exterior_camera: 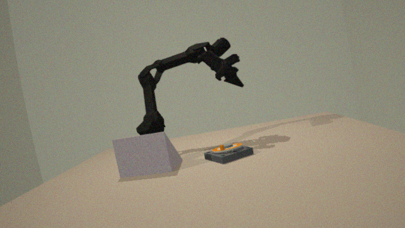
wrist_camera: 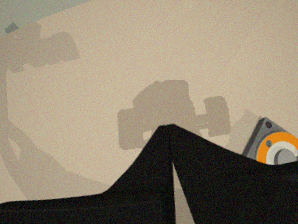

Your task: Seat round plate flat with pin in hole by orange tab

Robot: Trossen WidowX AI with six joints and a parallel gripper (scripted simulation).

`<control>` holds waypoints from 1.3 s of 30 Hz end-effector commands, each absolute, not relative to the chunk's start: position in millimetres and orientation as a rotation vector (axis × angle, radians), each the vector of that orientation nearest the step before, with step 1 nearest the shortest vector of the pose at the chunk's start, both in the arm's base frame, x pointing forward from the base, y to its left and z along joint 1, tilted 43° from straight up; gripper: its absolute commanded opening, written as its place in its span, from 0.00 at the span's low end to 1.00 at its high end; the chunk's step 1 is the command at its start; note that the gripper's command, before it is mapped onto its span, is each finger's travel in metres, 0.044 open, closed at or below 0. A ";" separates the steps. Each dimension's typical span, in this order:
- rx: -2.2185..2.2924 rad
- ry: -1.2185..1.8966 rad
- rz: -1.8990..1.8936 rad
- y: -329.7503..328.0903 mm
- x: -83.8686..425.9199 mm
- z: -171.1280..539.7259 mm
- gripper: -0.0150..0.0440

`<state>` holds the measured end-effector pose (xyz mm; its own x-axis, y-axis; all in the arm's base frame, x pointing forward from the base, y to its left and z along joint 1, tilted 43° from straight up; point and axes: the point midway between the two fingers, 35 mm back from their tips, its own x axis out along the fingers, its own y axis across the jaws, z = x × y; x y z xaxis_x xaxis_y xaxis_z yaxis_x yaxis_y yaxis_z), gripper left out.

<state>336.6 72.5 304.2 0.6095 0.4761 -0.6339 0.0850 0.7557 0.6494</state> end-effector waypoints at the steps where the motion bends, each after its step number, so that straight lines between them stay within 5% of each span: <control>1: 0.570 1.053 0.247 42.9 346.9 238.2 0.25; 17: 0.433 1.467 0.668 -39.0 269.3 40.7 0.25; 39: 0.444 1.469 0.703 -7.5 259.8 -0.5 0.25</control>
<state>259.8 -9.5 1.6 -0.0458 0.6653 -0.7451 -0.1632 0.7309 0.6627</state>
